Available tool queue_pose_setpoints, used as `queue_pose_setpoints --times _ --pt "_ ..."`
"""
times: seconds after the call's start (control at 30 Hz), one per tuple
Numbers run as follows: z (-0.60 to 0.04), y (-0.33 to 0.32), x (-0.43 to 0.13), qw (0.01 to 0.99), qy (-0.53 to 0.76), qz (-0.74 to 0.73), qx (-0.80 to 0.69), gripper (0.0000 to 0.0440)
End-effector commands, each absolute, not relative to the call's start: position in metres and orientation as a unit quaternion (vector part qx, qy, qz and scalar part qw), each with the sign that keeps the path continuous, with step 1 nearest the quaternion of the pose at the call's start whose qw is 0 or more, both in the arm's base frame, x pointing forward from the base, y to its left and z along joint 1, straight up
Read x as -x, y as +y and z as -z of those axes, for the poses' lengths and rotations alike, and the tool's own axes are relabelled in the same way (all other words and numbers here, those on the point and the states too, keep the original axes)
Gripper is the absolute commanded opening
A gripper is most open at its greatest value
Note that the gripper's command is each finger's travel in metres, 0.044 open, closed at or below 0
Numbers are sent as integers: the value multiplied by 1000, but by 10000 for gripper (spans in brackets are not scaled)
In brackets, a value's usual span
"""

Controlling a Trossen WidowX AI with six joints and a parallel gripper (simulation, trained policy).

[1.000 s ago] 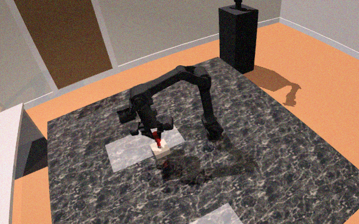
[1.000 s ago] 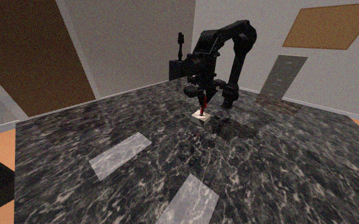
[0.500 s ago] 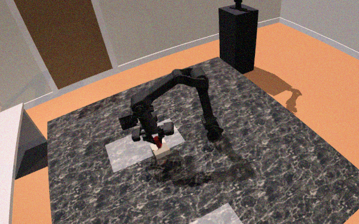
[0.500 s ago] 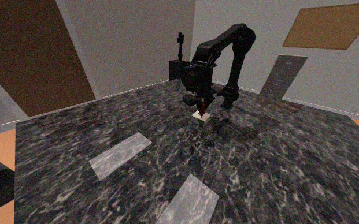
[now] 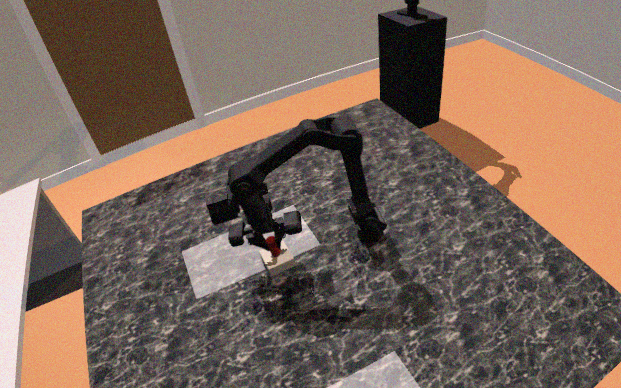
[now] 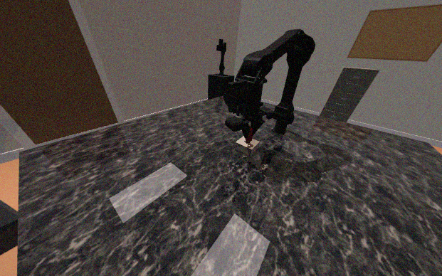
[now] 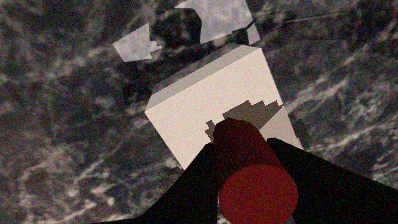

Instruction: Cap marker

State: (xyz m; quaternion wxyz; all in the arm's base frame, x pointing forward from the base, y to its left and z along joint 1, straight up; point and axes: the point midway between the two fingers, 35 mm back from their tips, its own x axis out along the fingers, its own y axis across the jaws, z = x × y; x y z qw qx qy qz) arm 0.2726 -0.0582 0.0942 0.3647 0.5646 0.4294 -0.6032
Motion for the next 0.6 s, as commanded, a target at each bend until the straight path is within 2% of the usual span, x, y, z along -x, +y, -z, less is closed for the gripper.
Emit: queue_pose_setpoints --times 0.0,0.57 --pt "-80 -58 -265 361 442 610 -550 85" --pt "-75 -65 -269 392 440 597 -544 111"
